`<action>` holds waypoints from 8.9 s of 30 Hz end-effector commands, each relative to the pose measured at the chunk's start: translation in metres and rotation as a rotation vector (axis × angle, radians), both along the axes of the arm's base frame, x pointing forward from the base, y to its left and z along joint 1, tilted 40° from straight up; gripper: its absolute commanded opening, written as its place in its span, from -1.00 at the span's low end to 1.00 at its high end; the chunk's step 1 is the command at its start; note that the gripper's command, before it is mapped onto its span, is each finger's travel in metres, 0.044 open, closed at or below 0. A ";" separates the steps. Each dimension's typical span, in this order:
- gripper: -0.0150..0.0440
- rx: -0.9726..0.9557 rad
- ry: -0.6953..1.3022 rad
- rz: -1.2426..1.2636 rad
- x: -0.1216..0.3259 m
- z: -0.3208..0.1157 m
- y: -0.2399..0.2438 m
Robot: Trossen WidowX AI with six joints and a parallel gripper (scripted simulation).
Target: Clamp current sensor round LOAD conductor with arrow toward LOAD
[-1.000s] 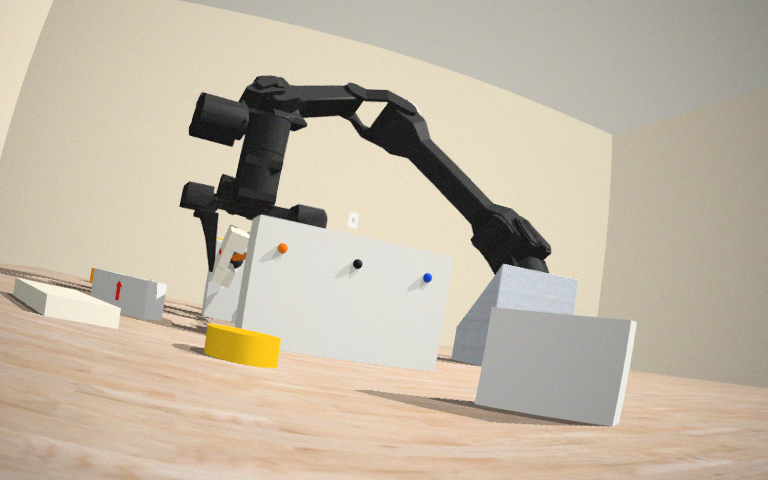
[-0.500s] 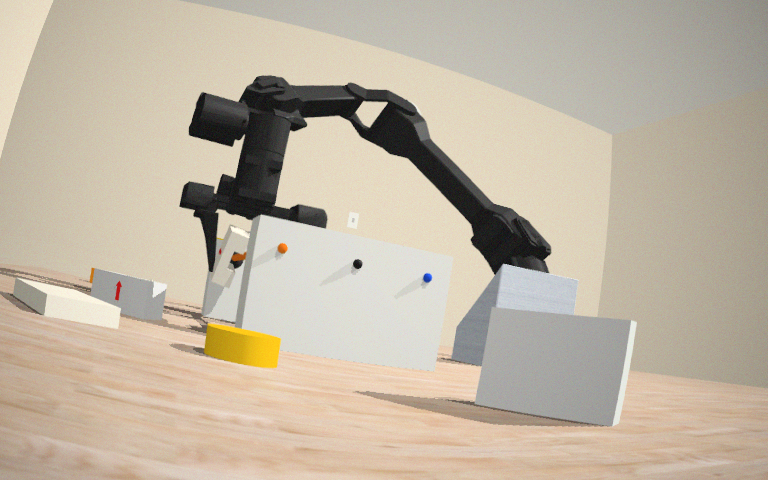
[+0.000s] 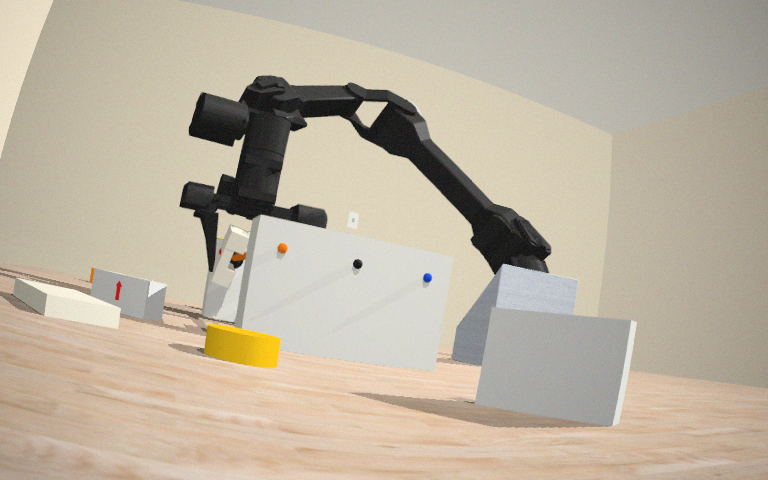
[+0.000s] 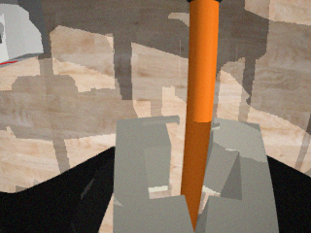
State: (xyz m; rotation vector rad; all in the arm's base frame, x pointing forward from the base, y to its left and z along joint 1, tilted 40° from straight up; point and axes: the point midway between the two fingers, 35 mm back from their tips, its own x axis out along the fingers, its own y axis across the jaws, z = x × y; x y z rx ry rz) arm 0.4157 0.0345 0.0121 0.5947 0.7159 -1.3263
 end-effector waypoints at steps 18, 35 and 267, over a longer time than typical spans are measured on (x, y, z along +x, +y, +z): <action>-0.49 0.000 0.000 0.000 0.000 0.000 0.000; -0.49 0.000 0.000 0.000 0.000 0.000 0.000; 0.39 0.018 -0.008 0.025 -0.001 -0.007 0.006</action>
